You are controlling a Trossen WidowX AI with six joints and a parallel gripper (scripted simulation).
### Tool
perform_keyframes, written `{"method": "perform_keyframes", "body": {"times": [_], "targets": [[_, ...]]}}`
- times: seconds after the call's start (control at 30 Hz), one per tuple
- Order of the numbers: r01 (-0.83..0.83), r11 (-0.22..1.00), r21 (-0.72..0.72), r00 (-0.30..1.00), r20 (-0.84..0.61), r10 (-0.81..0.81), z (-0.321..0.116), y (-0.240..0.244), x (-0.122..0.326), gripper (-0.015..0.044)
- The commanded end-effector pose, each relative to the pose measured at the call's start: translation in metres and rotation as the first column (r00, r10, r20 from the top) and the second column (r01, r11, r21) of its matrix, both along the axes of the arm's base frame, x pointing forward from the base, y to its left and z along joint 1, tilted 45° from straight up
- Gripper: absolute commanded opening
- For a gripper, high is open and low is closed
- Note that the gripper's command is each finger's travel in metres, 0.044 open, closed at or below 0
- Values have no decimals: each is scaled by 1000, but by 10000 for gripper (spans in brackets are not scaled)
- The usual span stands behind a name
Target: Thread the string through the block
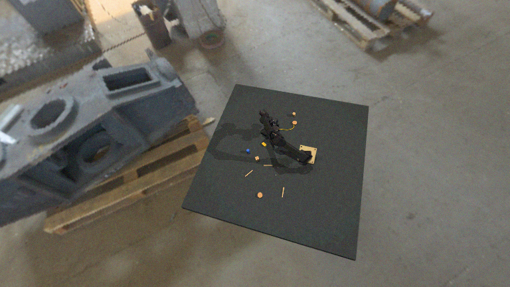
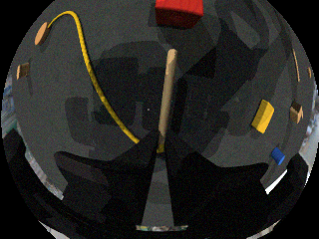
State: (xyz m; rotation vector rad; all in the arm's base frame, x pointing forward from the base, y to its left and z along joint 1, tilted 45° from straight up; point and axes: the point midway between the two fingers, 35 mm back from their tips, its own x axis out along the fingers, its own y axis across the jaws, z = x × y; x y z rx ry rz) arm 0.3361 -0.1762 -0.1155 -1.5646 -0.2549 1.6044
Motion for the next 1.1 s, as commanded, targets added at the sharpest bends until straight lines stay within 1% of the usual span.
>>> {"method": "perform_keyframes", "body": {"times": [0.0,0.63,1.07], "targets": [[-2,1000,-3,1000,4,2,1,1,-4,0],[4,1000,-6,1000,8,-4,5,11,-26,0],[5,1000,-7,1000,8,-5,6,13,-32,0]]}}
